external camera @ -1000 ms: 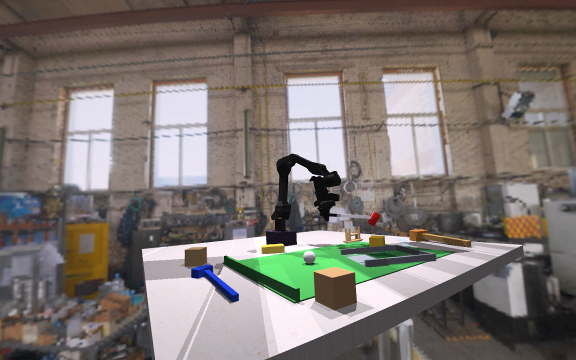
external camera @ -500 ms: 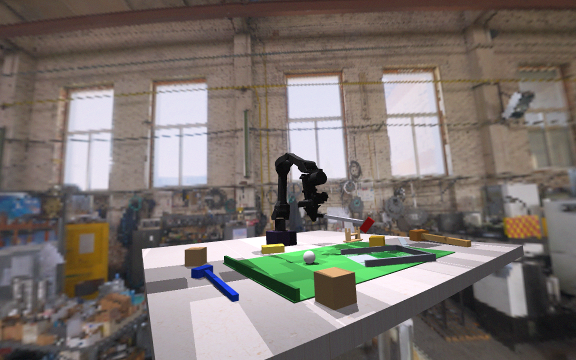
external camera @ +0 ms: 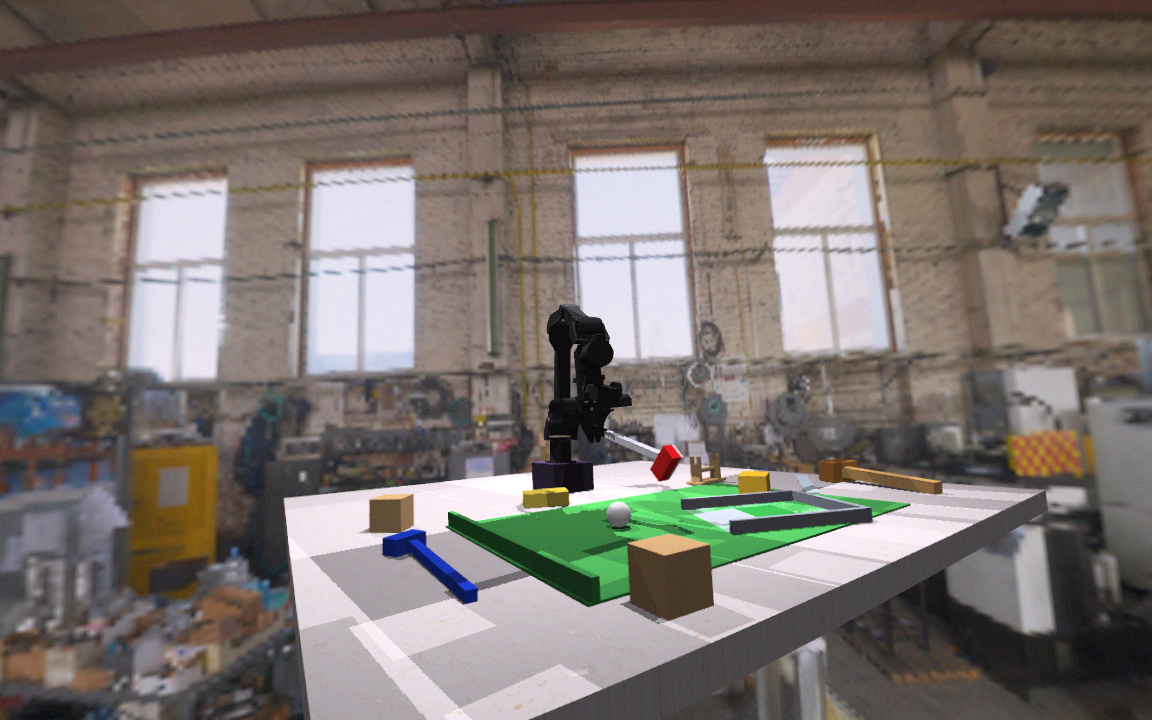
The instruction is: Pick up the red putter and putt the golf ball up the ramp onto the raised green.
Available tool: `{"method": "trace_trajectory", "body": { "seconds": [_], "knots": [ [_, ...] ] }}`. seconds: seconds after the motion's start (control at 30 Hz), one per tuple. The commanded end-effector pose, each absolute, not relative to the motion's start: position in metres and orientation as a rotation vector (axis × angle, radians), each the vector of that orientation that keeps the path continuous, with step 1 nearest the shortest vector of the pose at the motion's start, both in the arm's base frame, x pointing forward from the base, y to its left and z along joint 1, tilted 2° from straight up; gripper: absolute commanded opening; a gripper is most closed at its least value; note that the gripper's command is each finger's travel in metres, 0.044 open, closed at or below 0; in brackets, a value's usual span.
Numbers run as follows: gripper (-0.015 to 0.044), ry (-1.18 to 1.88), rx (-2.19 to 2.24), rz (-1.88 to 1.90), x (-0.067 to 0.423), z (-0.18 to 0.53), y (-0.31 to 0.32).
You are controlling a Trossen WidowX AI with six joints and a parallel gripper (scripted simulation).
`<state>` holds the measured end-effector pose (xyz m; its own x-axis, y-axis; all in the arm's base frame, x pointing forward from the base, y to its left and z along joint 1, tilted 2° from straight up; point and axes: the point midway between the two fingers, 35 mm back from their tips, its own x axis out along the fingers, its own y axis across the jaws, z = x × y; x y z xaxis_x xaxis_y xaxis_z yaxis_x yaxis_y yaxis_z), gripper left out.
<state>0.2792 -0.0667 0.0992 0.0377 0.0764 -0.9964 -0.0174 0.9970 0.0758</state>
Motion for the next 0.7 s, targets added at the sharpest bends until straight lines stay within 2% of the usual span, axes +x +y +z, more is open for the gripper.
{"method": "trace_trajectory", "body": {
  "seconds": [0.0, 0.23, 0.67],
  "knots": [
    [0.0, 1.536, 0.159, -0.07, 0.274, 0.103, -0.091],
    [0.0, 1.544, 0.323, -0.266, 0.259, 0.104, -0.122],
    [0.0, 1.544, 0.327, -0.271, 0.259, 0.08, -0.122]
  ]
}}
